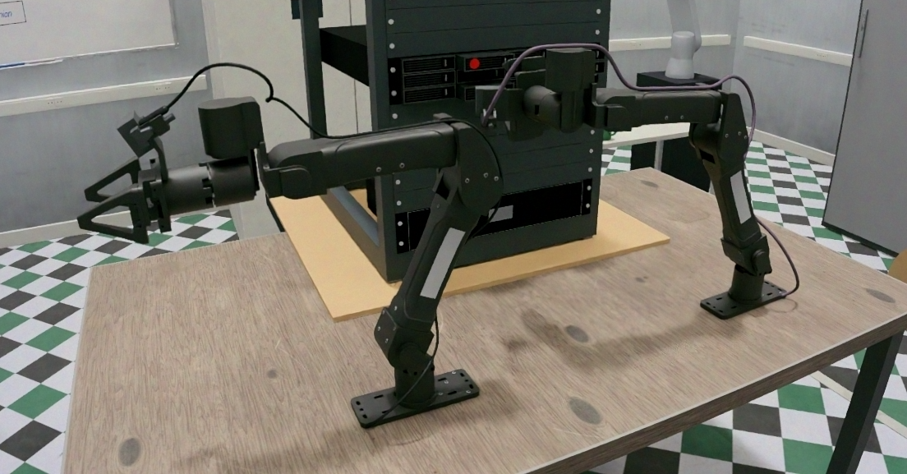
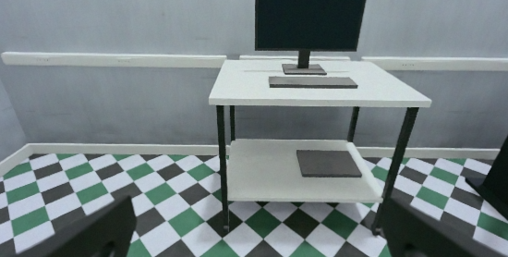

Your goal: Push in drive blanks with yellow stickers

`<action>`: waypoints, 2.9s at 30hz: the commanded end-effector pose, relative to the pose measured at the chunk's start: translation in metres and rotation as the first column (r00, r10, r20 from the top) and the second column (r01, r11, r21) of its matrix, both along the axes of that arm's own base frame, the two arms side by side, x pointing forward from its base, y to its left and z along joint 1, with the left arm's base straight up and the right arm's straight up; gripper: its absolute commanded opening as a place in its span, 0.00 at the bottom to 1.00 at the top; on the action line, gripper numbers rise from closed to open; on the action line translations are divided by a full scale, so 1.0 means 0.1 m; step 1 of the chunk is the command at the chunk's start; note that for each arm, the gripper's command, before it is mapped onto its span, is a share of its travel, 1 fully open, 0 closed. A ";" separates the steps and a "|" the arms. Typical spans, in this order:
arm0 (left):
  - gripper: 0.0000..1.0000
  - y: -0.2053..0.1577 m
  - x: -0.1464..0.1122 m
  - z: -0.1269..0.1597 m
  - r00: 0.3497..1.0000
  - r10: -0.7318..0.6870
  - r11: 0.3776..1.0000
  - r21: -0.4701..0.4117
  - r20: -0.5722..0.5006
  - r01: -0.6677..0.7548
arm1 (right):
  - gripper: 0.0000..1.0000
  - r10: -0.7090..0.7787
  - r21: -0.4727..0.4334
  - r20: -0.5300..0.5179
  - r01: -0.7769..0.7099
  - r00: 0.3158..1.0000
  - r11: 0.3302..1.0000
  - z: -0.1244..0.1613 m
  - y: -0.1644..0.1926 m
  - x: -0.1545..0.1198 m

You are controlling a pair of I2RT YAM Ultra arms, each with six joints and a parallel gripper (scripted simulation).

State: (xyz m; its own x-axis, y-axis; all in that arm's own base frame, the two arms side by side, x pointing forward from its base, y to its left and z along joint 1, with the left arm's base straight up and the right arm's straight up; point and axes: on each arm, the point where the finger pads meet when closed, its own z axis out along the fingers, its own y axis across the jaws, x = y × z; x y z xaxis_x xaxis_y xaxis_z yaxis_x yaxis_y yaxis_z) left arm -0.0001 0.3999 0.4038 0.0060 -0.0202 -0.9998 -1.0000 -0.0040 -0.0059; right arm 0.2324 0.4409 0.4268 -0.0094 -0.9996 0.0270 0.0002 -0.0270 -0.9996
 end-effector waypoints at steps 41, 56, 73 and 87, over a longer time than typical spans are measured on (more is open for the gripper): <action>1.00 -0.02 -0.02 0.12 1.000 -0.001 1.000 0.020 -0.006 0.001 | 1.00 -0.005 0.054 0.002 0.005 1.000 0.999 0.27 -0.08 -0.03; 1.00 -0.02 -0.02 0.12 1.000 -0.001 1.000 0.020 -0.006 0.001 | 1.00 -0.005 0.054 0.002 0.005 1.000 0.999 0.27 -0.08 -0.03; 1.00 -0.02 -0.02 0.12 1.000 -0.001 1.000 0.020 -0.006 0.001 | 1.00 -0.005 0.054 0.002 0.005 1.000 0.999 0.27 -0.08 -0.03; 1.00 -0.02 -0.02 0.12 1.000 -0.001 1.000 0.020 -0.006 0.001 | 1.00 -0.005 0.054 0.002 0.005 1.000 0.999 0.27 -0.08 -0.03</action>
